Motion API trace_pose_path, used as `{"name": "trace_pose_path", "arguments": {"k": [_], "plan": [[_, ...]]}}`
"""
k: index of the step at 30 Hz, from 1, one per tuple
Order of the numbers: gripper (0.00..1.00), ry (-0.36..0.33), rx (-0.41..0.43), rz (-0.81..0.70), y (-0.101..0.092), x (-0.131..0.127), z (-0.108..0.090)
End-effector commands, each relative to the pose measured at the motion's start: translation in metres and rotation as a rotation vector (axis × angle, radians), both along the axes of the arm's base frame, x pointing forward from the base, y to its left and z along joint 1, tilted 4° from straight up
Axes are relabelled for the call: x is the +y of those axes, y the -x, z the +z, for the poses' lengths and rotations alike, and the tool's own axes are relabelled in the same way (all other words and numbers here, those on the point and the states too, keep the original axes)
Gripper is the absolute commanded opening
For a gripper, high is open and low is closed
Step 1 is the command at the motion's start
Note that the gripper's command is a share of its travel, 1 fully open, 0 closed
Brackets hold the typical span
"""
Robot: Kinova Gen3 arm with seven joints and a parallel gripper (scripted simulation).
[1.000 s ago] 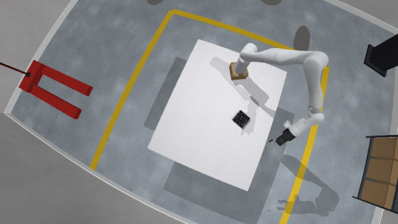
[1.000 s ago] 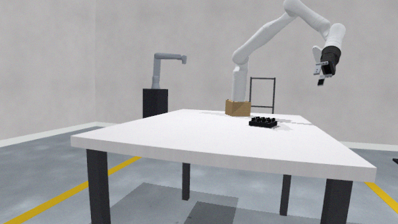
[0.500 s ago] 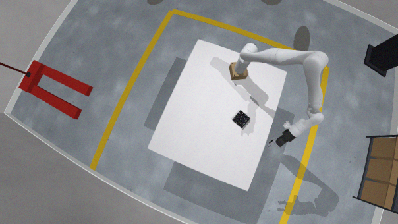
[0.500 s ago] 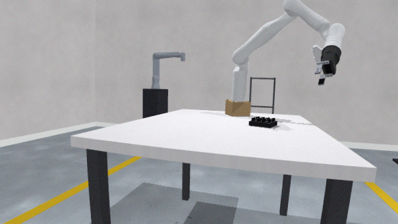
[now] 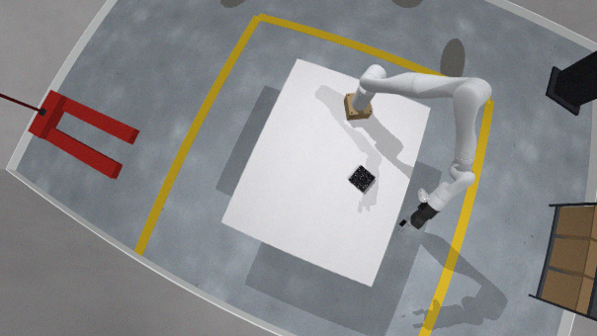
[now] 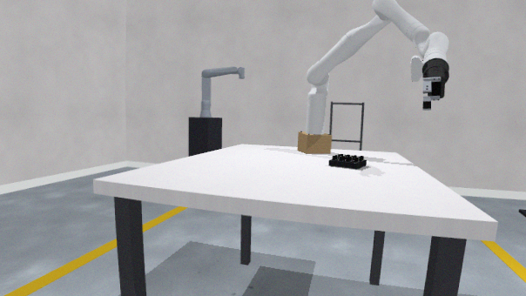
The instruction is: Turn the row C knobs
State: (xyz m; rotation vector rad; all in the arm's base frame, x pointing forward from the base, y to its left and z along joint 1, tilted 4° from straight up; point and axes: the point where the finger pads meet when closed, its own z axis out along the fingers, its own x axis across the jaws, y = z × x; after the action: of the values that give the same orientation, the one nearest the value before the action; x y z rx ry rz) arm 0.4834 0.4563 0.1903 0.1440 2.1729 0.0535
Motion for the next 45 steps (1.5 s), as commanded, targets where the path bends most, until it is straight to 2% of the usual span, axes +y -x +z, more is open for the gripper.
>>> {"name": "trace_pose_path", "arguments": {"k": [1, 7, 9, 13, 17, 24, 26, 33, 34, 41, 43, 45], "plan": [[1.0, 0.033, -0.007, 0.047, -0.015, -0.01, 0.0], [1.0, 0.166, -0.005, 0.257, -0.038, -0.014, -0.008], [1.0, 0.166, -0.005, 0.257, -0.038, -0.014, -0.008], [1.0, 0.272, 0.024, 0.415, -0.044, -0.022, -0.023], [1.0, 0.382, 0.081, 0.58, -0.039, -0.037, -0.047], [1.0, 0.55, 0.239, 0.858, -0.003, -0.082, -0.098], [1.0, 0.55, 0.239, 0.858, -0.003, -0.082, -0.098], [1.0, 0.619, 0.349, 1.0, 0.029, -0.115, -0.126], [1.0, 0.619, 0.349, 1.0, 0.029, -0.115, -0.126], [1.0, 0.685, 0.532, 1.195, 0.089, -0.172, -0.158], [1.0, 0.685, 0.532, 1.195, 0.089, -0.172, -0.158], [1.0, 0.694, 0.576, 1.236, 0.104, -0.186, -0.163]]}}
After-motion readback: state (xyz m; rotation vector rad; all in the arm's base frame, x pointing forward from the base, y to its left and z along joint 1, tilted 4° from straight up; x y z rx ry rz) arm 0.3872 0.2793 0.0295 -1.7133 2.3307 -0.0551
